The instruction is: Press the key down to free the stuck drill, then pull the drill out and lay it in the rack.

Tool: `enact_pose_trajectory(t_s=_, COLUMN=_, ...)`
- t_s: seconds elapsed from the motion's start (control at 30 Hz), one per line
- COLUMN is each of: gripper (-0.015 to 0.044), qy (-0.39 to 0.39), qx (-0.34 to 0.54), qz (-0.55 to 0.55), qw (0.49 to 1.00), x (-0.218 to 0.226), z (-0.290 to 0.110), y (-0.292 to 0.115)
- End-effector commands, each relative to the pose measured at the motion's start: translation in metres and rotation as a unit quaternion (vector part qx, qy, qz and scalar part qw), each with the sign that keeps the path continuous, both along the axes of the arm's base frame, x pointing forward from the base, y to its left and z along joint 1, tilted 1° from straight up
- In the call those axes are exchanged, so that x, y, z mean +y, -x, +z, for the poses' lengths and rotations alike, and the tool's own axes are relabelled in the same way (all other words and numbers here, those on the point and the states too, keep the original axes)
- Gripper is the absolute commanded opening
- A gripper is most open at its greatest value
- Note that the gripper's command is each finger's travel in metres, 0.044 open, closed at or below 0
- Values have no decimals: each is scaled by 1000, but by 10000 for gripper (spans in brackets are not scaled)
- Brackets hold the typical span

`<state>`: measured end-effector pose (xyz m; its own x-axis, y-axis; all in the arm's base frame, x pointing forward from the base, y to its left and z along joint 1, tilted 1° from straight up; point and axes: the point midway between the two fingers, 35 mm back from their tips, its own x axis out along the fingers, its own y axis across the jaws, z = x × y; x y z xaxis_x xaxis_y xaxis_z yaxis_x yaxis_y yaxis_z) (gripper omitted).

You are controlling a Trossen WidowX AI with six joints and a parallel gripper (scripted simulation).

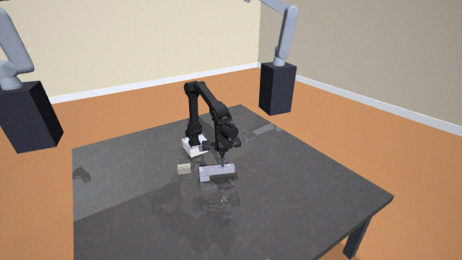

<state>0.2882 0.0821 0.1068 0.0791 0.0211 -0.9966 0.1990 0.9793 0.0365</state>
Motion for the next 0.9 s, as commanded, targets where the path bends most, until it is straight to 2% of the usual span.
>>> enact_pose_trajectory(t_s=0.0, gripper=0, qy=-1, qx=20, qz=3, qw=1000, x=4, z=-17, y=6)
enact_pose_trajectory(t_s=0.87, gripper=0, qy=-1, qx=21, qz=3, qw=1000, x=5, z=-29, y=7)
